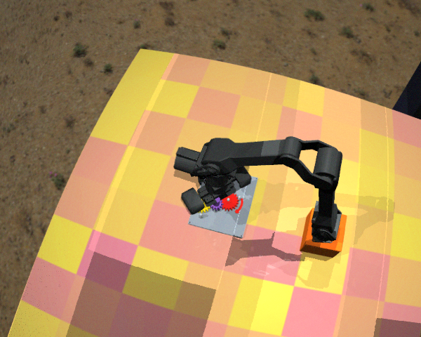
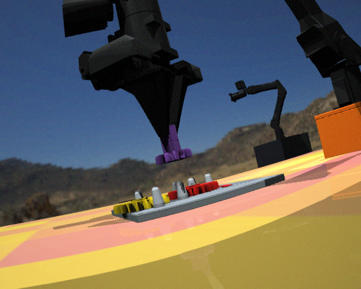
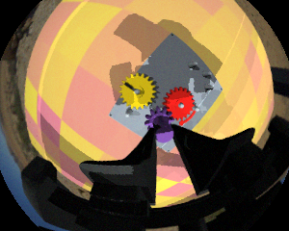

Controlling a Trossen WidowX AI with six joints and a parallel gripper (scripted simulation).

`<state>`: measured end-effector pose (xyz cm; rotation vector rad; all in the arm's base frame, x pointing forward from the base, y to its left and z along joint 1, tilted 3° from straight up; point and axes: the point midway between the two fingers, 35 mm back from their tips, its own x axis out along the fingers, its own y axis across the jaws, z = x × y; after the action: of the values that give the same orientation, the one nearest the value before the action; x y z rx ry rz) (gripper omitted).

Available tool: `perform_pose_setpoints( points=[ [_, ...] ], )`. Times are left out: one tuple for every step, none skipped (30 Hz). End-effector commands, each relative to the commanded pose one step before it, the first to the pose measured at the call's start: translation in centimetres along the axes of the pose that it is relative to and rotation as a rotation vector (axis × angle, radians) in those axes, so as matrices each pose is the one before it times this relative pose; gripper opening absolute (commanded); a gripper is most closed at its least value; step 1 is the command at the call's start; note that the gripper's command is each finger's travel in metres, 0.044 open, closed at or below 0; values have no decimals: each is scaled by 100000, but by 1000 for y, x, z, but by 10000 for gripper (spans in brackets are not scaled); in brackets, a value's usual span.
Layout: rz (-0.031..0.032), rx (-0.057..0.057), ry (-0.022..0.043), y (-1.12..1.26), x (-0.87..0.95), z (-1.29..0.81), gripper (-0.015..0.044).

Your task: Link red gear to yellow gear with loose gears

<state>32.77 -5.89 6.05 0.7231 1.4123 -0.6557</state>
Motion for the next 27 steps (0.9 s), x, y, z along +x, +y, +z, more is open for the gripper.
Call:
perform_pose_setpoints(
  points=[
    [926, -505, -268, 119, -162, 15, 0],
    [0, 0, 0, 0, 0, 0, 0],
    [0, 0, 0, 0, 0, 0, 0],
    [0, 0, 0, 0, 0, 0, 0],
    [0, 0, 0, 0, 0, 0, 0],
    [0, 0, 0, 0, 0, 0, 0],
    [0, 0, 0, 0, 0, 0, 0],
    [0, 0, 0, 0, 0, 0, 0],
    [0, 0, 0, 0, 0, 0, 0],
    [0, 0, 0, 0, 0, 0, 0],
    [0, 0, 0, 0, 0, 0, 0],
    [0, 0, 0, 0, 0, 0, 0],
    [0, 0, 0, 0, 0, 0, 0],
    [0, 0, 0, 0, 0, 0, 0],
    [0, 0, 0, 0, 0, 0, 0],
    [0, 0, 0, 0, 0, 0, 0],
    [0, 0, 0, 0, 0, 0, 0],
    [0, 0, 0, 0, 0, 0, 0],
    [0, 0, 0, 0, 0, 0, 0],
    [0, 0, 0, 6, 19, 6, 0],
    [0, -280, 0, 5, 24, 2, 0],
    [0, -551, 0, 6, 36, 1, 0],
    [1, -925, 0, 7, 55, -1, 0],
    [1, -1386, 1, 7, 79, -4, 0],
    [1, -1570, 1, 6, 89, -6, 0],
    [1, -1817, 1, 4, 104, -8, 0],
    [0, -2086, 1, 2, 123, -9, 0]
  ],
)
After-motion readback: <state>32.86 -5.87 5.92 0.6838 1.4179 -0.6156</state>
